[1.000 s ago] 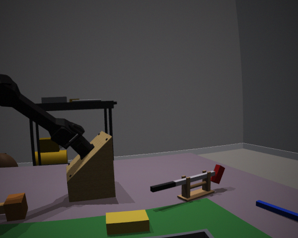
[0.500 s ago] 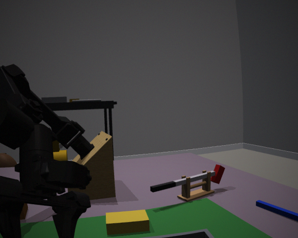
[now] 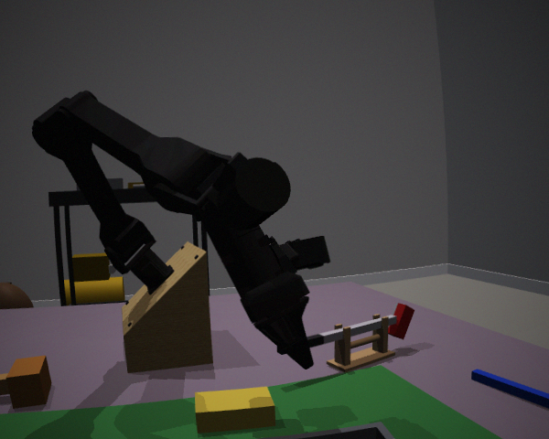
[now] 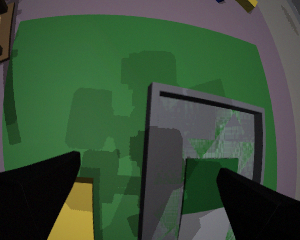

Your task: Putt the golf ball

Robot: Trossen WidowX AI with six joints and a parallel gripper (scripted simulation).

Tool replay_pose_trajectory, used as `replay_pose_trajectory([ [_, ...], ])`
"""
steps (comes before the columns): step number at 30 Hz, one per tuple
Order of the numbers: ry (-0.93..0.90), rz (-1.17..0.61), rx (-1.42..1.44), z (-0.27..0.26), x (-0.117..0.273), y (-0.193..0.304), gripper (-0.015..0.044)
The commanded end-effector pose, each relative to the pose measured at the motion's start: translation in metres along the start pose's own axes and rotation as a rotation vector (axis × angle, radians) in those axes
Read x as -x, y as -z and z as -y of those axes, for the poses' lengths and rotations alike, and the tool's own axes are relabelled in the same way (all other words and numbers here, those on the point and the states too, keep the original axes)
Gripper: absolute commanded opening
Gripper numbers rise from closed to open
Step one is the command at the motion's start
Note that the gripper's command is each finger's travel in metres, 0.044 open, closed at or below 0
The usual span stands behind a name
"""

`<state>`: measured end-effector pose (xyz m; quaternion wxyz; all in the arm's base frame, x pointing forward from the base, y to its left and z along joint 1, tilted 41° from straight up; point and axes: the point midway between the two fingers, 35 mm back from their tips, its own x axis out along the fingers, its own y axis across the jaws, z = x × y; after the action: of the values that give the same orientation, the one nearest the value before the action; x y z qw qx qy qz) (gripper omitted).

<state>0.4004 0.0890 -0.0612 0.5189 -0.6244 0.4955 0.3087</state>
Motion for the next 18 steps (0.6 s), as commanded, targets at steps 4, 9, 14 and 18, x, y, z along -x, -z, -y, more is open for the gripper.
replay_pose_trajectory([
  [4, -0.225, -0.043, 0.214, -0.112, 0.005, -0.042, 0.0440],
  [9, -0.344, -0.116, 0.345, -0.170, 0.014, -0.043, 0.0440],
  [14, -0.344, -0.116, 0.345, -0.171, 0.012, -0.043, 0.0440],
  [18, -0.344, -0.117, 0.345, -0.173, -0.005, -0.034, 0.0440],
])
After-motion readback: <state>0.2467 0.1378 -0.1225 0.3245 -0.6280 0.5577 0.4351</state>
